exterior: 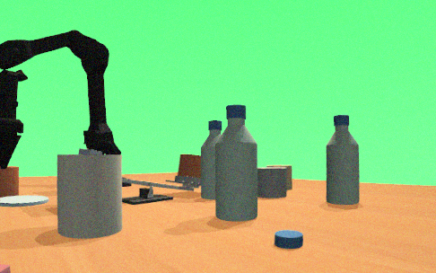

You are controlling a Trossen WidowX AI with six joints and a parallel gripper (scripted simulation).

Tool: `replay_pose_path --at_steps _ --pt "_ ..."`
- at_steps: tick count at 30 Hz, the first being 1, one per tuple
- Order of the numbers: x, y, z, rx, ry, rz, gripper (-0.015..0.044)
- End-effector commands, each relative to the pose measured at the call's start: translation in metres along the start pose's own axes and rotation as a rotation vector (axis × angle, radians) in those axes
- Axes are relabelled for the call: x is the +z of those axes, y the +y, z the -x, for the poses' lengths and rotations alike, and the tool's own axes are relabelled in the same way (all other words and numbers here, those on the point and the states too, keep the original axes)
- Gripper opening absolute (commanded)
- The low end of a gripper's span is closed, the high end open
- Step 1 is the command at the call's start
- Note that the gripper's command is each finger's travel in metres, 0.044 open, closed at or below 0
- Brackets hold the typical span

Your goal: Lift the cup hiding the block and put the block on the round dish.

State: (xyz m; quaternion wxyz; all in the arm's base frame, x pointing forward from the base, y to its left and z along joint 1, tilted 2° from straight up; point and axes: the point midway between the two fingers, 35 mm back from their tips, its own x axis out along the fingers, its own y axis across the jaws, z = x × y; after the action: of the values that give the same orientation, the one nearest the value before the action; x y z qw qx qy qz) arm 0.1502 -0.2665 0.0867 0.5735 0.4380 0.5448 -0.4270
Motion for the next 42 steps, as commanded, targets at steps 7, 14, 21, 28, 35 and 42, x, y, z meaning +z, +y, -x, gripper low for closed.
replay_pose_path --at_steps 7,14,21,28,35,42 --pt "0.002 0.002 0.020 0.004 -0.024 0.027 0.0361" --pt "0.005 0.014 0.029 -0.006 -0.062 0.102 0.0260" --pt "-0.016 0.091 0.042 0.019 -0.059 0.196 0.0260" --pt "-0.067 0.176 0.060 0.032 -0.031 0.311 0.0260" --pt "-0.120 0.225 0.075 0.028 -0.006 0.393 0.0260" --pt "-0.120 0.225 0.067 0.028 -0.006 0.393 0.0260"
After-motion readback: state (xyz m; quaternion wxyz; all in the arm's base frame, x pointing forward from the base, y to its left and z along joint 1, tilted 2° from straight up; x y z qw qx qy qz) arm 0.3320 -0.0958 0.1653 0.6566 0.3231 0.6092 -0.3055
